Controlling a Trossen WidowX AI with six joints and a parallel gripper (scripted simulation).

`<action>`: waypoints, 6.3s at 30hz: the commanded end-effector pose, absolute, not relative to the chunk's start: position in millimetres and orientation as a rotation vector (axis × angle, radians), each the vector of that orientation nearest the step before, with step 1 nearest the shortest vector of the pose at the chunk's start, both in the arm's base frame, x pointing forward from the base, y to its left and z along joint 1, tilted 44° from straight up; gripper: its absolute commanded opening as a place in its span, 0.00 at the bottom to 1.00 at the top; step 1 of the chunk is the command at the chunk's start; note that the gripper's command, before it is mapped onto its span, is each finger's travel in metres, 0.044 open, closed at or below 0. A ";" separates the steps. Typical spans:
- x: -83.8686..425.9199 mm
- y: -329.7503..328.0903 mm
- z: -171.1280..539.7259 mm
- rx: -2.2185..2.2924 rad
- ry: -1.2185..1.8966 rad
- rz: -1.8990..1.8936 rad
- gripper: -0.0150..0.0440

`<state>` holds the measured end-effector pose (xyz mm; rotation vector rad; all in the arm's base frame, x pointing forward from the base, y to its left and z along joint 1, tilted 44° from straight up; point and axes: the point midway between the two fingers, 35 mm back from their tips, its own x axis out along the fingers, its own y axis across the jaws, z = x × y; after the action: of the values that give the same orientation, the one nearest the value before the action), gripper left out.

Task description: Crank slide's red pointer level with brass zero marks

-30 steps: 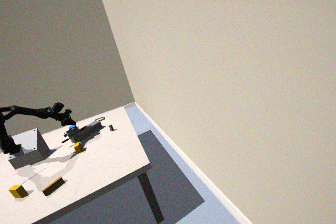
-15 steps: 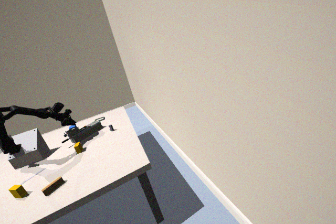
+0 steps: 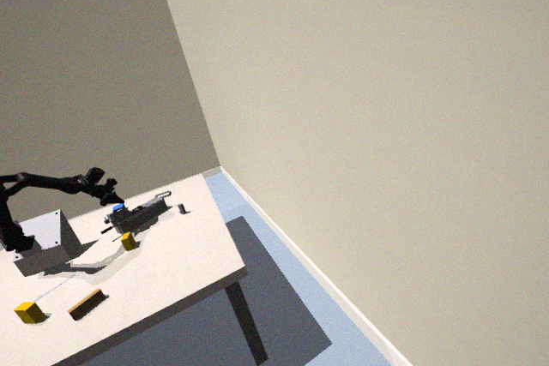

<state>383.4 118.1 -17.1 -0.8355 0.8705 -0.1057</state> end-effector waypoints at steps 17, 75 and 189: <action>383.4 118.2 -17.2 -0.835 0.871 -0.106 0.43; 383.3 118.2 -17.2 -0.835 0.871 -0.105 0.65; 383.3 118.3 -17.4 -0.834 0.871 -0.104 1.00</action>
<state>383.3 118.4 -17.5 -0.8337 0.8715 -0.1034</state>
